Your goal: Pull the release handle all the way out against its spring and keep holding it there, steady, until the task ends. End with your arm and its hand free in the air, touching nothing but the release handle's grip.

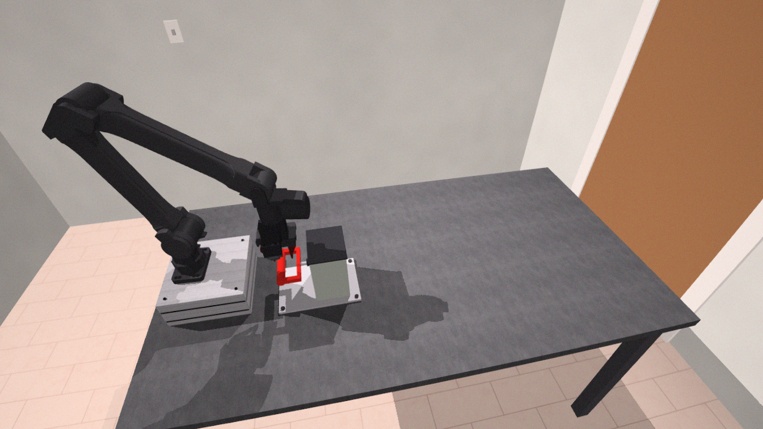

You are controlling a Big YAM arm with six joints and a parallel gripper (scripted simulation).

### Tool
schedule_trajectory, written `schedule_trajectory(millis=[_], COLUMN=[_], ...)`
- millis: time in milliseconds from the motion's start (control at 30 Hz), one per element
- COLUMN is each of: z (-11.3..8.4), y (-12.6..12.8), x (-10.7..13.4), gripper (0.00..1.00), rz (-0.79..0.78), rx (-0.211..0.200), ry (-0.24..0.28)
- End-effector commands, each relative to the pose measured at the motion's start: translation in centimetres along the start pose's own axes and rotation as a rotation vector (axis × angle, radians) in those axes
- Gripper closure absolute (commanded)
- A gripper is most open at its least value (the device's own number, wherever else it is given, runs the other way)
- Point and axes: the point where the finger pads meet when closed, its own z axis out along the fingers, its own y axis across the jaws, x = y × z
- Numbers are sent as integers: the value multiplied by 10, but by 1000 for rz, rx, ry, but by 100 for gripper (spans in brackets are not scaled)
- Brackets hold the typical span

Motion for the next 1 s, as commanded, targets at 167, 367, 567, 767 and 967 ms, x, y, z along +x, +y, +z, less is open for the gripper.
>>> schedule_trajectory(millis=[167, 367, 567, 767, 967], z=[5, 8, 11, 14, 16], y=[1, -3, -6, -9, -12], x=[-2, -2, -1, 0, 1], gripper=[52, 52, 52, 52, 52], rz=[17, 16, 15, 13, 11], rx=[5, 10, 15, 20, 24], ry=[2, 3, 5, 8, 9])
